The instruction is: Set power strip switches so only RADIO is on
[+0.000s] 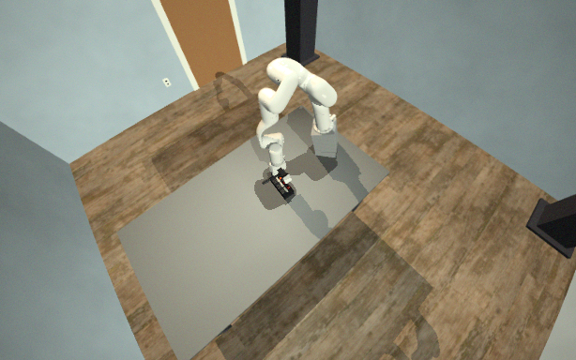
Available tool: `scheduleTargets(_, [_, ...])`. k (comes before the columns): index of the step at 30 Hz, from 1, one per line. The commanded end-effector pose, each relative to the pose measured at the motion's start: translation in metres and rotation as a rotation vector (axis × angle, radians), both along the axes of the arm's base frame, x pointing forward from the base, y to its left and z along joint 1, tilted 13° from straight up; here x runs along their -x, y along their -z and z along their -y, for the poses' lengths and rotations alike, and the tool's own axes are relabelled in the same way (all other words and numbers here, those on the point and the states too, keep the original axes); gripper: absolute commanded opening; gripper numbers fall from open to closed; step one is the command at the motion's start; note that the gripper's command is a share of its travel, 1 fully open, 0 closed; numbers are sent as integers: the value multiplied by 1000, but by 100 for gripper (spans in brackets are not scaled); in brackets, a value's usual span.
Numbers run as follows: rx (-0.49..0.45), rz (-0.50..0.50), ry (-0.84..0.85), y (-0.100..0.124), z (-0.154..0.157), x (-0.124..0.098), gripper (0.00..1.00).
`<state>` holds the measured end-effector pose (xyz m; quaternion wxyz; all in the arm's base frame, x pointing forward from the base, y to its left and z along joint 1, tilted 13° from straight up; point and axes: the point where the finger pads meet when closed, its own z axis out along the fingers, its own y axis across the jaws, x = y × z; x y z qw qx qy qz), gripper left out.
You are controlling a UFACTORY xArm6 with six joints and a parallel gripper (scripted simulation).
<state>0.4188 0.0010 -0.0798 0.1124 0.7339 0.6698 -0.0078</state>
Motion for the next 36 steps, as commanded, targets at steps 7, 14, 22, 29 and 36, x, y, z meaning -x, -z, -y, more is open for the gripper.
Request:
scheduleTargets(7, [-1, 0, 0, -9, -2, -1, 0])
scheduleTargets(14, [-1, 0, 0, -9, -2, -1, 0])
scheduleTargets(22, [-1, 0, 0, -9, -2, -1, 100])
scheduleTargets(29, [-1, 0, 0, -14, -2, 0, 100])
scheduleTargets(36, [-1, 0, 0, -40, -7, 4, 100])
